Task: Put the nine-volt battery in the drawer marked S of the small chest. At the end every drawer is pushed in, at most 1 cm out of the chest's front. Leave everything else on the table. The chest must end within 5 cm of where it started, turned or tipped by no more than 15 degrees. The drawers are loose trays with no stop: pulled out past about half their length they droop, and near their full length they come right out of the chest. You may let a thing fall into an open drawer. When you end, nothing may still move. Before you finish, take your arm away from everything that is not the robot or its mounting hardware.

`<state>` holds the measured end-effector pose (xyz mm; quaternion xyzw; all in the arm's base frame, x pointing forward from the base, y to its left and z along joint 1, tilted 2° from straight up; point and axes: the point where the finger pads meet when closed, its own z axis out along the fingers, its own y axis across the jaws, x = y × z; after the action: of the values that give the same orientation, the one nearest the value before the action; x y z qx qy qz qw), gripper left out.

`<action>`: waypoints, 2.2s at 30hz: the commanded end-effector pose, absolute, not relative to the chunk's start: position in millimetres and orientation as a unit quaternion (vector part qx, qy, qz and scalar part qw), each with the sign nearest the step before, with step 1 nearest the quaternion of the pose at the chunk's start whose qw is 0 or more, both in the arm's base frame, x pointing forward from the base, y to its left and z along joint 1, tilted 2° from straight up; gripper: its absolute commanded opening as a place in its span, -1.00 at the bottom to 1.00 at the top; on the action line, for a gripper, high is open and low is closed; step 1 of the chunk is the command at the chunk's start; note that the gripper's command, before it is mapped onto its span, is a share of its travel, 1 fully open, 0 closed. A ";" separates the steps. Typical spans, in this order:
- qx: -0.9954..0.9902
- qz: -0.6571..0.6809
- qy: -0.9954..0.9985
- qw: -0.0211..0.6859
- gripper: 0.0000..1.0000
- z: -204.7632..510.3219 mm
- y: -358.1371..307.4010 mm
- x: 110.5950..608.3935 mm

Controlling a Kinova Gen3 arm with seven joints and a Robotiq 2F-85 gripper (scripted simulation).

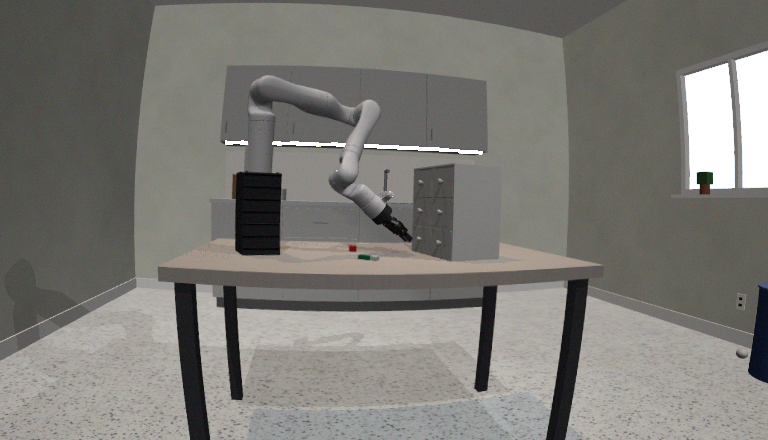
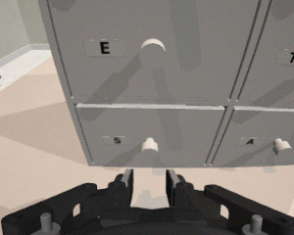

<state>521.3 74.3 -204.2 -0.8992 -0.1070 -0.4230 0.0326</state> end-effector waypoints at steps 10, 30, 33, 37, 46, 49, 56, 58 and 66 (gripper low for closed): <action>-0.899 -0.424 -0.107 0.033 -0.34 -202.6 74.8 522.4; -0.899 -0.424 -0.107 0.033 -0.34 -202.6 74.9 522.8; -0.899 -0.424 -0.107 0.033 -0.34 -202.6 75.2 524.2; -0.899 -0.424 -0.107 0.033 -0.34 -202.6 76.1 528.2; -0.899 -0.424 -0.107 0.033 -0.34 -202.5 78.6 539.4; -0.899 -0.424 -0.107 0.033 -0.34 -202.5 79.8 544.6; -0.899 -0.424 -0.107 0.033 -0.34 -202.4 81.4 551.9; -0.899 -0.424 -0.107 0.033 -0.34 -202.4 81.9 553.9; -0.899 -0.424 -0.107 0.033 -0.34 -202.4 82.5 556.6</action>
<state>555.4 82.0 -203.6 -0.8992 -0.1070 -0.4229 0.0325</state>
